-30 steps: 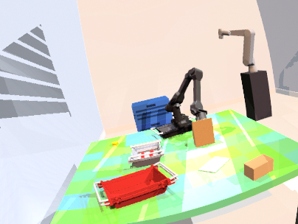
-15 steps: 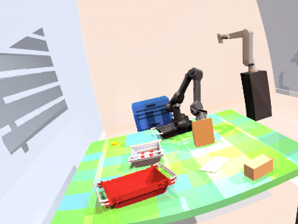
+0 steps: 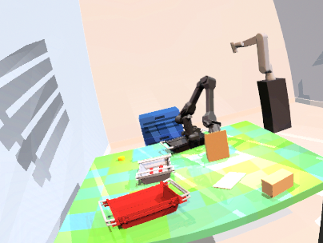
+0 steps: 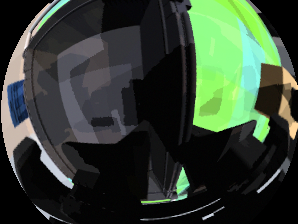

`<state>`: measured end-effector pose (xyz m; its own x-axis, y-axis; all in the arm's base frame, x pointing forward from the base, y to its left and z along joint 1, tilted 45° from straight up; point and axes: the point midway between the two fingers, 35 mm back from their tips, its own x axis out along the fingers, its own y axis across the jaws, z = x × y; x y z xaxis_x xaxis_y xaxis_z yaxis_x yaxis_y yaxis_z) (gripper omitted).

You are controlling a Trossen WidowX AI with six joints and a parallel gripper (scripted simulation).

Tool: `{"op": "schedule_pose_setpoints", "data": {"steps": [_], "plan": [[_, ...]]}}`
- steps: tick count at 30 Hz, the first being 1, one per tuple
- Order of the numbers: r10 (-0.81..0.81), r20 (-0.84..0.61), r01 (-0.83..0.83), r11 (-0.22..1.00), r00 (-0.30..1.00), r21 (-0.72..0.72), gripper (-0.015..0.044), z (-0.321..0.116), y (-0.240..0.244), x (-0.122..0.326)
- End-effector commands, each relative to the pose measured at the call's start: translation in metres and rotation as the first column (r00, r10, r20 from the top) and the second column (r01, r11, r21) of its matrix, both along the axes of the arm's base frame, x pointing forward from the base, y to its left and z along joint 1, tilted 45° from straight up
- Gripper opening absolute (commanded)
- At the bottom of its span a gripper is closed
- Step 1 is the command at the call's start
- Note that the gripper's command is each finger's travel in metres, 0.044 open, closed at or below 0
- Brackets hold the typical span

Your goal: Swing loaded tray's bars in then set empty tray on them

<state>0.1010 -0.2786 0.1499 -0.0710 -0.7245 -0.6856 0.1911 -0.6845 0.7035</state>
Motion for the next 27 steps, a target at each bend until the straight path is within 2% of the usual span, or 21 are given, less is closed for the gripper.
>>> {"op": "schedule_pose_setpoints", "data": {"steps": [1, 6, 17, 27], "plan": [[0.003, -0.001, -0.003, 1.000, 1.000, 0.010, 0.0029, -0.001, 0.002, 0.000], [0.002, 0.001, -0.002, 1.000, 1.000, 0.014, 0.0000, 0.011, 0.013, 0.004], [0.003, 0.001, -0.003, 1.000, 1.000, 0.014, 0.0000, 0.051, 0.056, 0.006], [0.003, 0.001, -0.003, 1.000, 1.000, 0.013, 0.0000, 0.054, 0.059, 0.006]]}}
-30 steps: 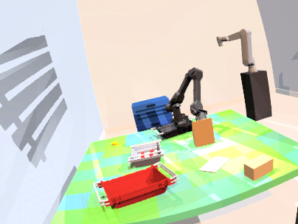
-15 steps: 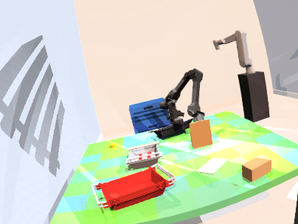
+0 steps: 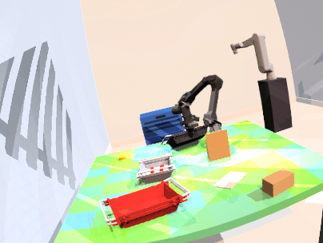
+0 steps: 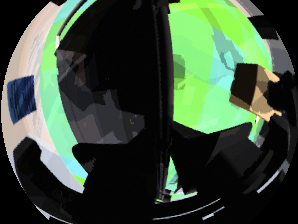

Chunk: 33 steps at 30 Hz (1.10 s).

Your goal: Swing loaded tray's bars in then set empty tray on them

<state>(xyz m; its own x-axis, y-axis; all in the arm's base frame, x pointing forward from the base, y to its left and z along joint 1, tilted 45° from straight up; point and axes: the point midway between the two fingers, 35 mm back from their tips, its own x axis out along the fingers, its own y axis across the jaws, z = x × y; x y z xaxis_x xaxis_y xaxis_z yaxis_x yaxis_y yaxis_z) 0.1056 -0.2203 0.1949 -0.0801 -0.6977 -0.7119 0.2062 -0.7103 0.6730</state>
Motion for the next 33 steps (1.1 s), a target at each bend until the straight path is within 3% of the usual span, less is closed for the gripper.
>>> {"op": "schedule_pose_setpoints", "data": {"steps": [1, 21, 33], "plan": [[-0.002, 0.019, 0.002, 1.000, 1.000, -0.024, 0.0000, 0.010, 0.001, 0.002], [-0.002, 0.019, 0.003, 1.000, 1.000, -0.017, 0.0000, 0.081, 0.056, 0.013], [-0.002, 0.019, 0.002, 1.000, 1.000, -0.019, 0.0000, 0.084, 0.058, 0.013]]}}
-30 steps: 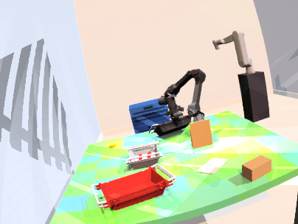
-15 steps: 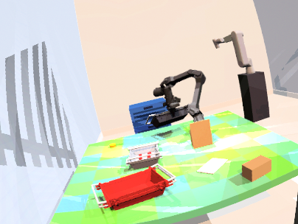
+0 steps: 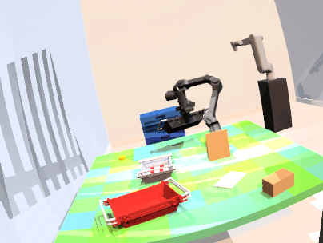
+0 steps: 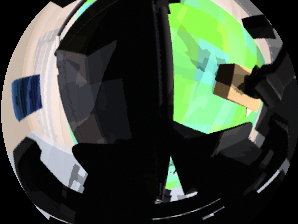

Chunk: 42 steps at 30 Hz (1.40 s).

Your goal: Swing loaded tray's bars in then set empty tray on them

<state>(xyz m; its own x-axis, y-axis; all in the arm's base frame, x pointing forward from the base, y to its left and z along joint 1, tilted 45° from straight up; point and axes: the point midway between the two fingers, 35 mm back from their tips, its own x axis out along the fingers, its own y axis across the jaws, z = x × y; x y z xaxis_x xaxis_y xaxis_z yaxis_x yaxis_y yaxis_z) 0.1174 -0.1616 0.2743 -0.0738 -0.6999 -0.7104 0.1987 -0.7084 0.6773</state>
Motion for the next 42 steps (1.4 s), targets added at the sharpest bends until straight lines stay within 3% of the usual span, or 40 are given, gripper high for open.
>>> {"op": "schedule_pose_setpoints", "data": {"steps": [1, 17, 42], "plan": [[-0.001, 0.009, 0.001, 1.000, 1.000, -0.016, 0.0000, 0.004, -0.001, 0.001], [0.006, 0.003, -0.006, 1.000, 1.000, -0.013, 0.0000, 0.003, 0.000, 0.003], [0.274, -0.208, -0.259, 0.961, 0.939, 0.099, 0.0000, -0.035, 0.021, 0.093]]}}
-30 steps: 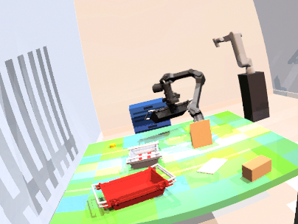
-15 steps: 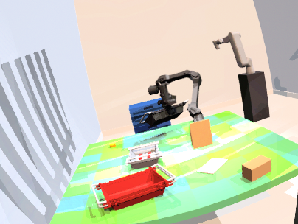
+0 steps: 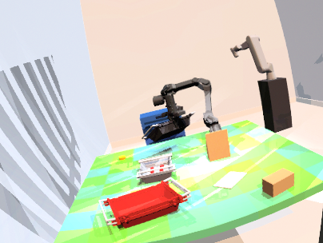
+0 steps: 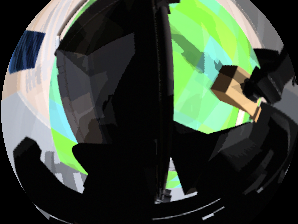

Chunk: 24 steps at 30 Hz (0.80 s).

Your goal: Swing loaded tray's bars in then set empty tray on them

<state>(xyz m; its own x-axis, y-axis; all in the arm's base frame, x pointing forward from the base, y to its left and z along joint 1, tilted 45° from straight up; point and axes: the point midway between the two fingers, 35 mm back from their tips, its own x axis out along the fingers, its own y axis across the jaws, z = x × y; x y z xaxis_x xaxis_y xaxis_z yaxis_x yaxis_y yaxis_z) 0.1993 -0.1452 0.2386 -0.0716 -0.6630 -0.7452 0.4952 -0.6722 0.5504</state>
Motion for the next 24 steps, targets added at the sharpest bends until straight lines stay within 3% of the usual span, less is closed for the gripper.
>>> {"op": "schedule_pose_setpoints", "data": {"steps": [1, 24], "plan": [[0.050, -0.014, -0.050, 0.999, 0.999, 0.003, 0.0000, -0.002, 0.007, 0.014], [0.291, -0.221, -0.281, 0.957, 0.931, 0.076, 0.0000, -0.055, 0.056, 0.082]]}}
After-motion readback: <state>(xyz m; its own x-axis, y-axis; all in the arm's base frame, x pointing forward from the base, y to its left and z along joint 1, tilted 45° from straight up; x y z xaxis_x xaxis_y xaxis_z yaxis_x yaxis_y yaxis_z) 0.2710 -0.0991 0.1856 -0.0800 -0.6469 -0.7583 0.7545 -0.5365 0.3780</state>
